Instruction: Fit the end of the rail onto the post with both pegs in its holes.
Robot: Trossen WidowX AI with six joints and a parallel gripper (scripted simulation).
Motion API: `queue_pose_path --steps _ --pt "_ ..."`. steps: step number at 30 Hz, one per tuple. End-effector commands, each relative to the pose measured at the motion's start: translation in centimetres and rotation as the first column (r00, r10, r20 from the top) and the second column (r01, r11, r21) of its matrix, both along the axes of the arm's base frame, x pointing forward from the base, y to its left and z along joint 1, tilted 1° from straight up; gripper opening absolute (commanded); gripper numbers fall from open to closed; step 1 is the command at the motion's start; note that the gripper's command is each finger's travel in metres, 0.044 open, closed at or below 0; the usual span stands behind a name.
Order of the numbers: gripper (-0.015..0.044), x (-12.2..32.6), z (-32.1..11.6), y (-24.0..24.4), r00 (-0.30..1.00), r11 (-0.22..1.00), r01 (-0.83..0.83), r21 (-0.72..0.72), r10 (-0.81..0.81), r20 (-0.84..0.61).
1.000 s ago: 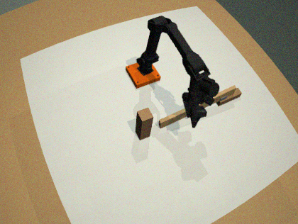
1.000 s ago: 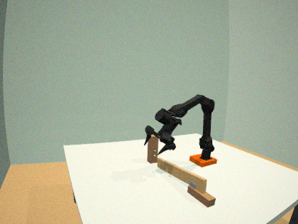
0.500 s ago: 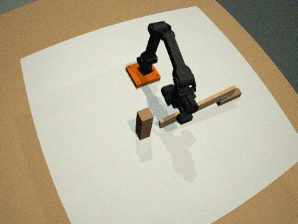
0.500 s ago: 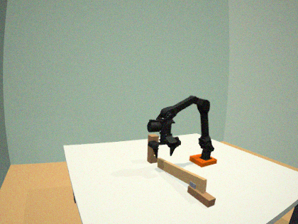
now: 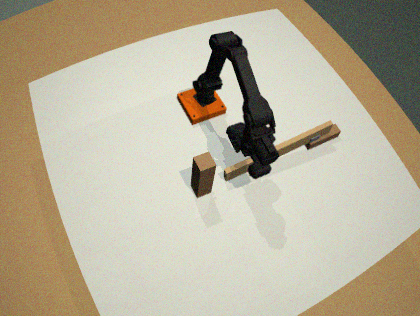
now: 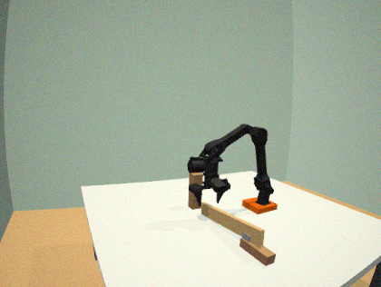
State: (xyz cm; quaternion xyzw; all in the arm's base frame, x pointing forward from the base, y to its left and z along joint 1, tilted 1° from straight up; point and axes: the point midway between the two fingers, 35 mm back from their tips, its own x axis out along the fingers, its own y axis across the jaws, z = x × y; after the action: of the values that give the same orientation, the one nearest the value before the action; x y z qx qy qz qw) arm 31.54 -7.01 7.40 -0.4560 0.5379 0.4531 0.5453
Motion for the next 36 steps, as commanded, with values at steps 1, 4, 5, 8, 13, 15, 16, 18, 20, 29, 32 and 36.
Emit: queue_pose_path --steps 1,4,5,8,13,15,16,18,20,29,32,36 --pt "0.0440 -0.2 -0.9 0.1 1.000 1.000 -0.005 0.005 0.005 -0.006" --pt "0.0440 -0.1 -1.3 0.1 1.000 1.000 -0.005 0.005 0.005 -0.006" --pt "0.0440 -0.1 -1.5 0.1 1.000 1.000 -0.005 0.005 0.005 -0.006" --pt "0.0440 -0.1 -2.0 0.1 1.000 1.000 -0.005 0.005 0.005 -0.006" --pt "0.0440 -0.2 -2.8 0.1 1.000 1.000 -0.005 0.005 0.005 -0.006" --pt "0.0440 -0.2 -3.2 0.1 1.000 1.000 -0.005 0.005 0.005 -0.006" --pt "0.0440 -0.2 -3.3 0.1 1.000 1.000 -0.005 0.005 0.005 -0.006" --pt "0.0440 -0.2 -3.7 0.1 1.000 1.000 -0.005 0.005 0.005 -0.006" --pt "0.0440 -0.2 -4.0 0.1 1.000 1.000 -0.005 0.005 0.005 -0.006" --pt "0.0440 -0.4 -5.3 0.2 1.000 1.000 -0.005 0.005 0.005 -0.007" --pt "0.0388 -0.4 -5.4 0.2 1.000 1.000 -0.005 0.005 0.005 -0.007" --pt "0.0282 -0.4 -5.4 0.2 1.000 1.000 -0.005 0.005 0.005 -0.007"
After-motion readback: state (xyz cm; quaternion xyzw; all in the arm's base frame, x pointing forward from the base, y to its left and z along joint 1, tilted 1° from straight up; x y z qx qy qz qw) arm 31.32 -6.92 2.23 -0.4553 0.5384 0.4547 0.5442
